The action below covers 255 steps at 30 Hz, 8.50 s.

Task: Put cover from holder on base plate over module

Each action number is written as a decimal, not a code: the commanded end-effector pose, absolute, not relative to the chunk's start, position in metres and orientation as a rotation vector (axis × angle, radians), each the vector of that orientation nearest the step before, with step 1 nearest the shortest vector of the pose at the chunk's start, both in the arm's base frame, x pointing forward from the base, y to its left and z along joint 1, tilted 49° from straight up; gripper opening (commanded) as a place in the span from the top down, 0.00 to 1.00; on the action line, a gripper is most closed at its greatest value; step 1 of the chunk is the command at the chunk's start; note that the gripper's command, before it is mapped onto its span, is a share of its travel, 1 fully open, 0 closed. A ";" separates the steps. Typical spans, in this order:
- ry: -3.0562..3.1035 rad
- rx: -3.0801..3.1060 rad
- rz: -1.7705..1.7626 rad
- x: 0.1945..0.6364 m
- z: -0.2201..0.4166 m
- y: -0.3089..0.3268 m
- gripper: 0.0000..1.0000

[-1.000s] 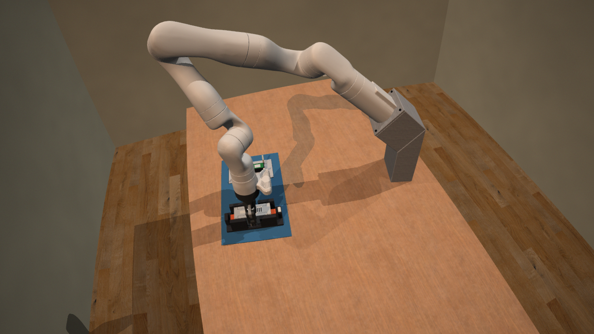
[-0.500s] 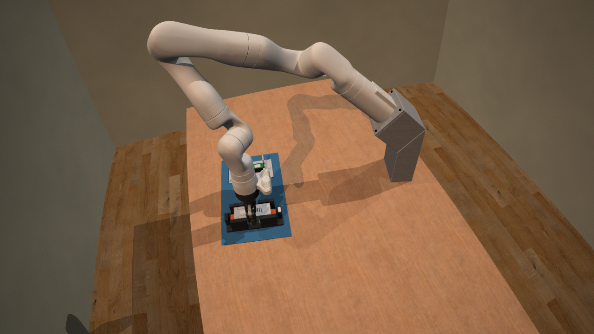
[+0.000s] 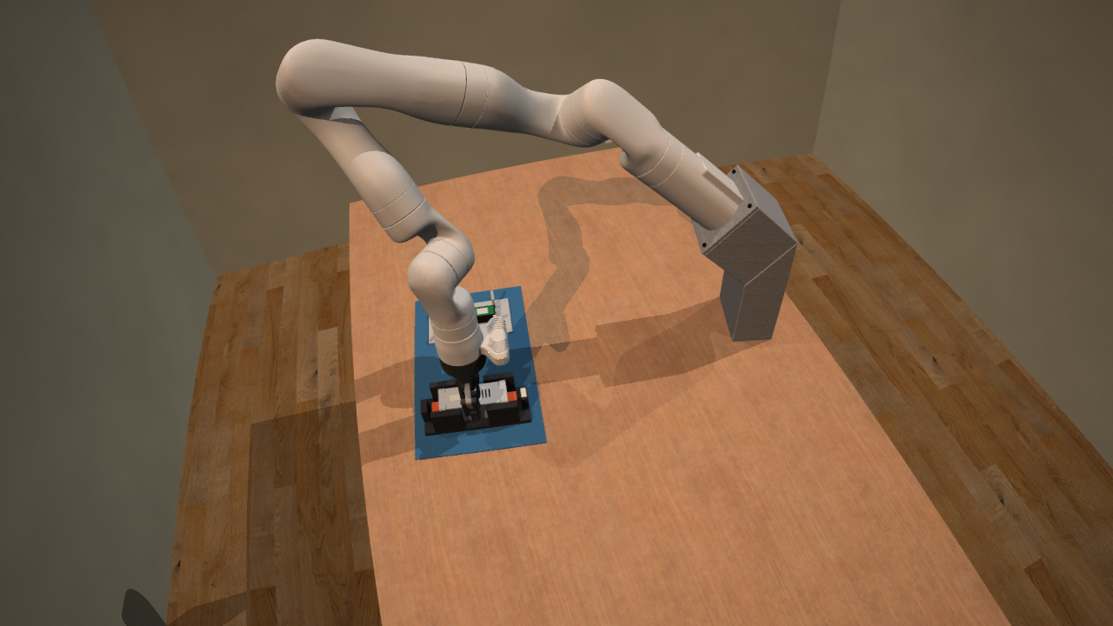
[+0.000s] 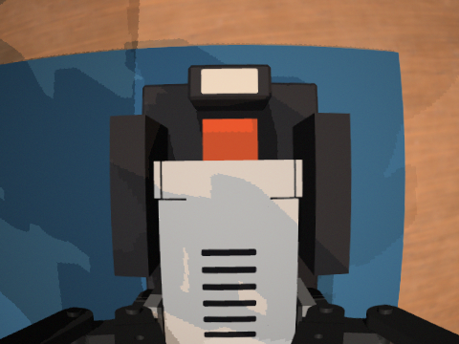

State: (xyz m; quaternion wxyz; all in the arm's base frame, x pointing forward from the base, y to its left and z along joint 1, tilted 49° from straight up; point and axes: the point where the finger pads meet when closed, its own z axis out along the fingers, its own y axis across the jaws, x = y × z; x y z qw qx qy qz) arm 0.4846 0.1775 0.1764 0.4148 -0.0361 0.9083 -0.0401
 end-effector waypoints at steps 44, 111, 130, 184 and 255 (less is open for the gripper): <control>2.286 -0.093 -0.104 0.455 0.200 0.179 1.00; 2.288 -0.093 -0.108 0.439 0.212 0.179 0.00; 2.288 -0.093 -0.108 0.439 0.212 0.179 0.00; 2.281 -0.091 -0.098 0.486 0.175 0.178 0.00; 2.282 -0.091 -0.099 0.485 0.177 0.178 1.00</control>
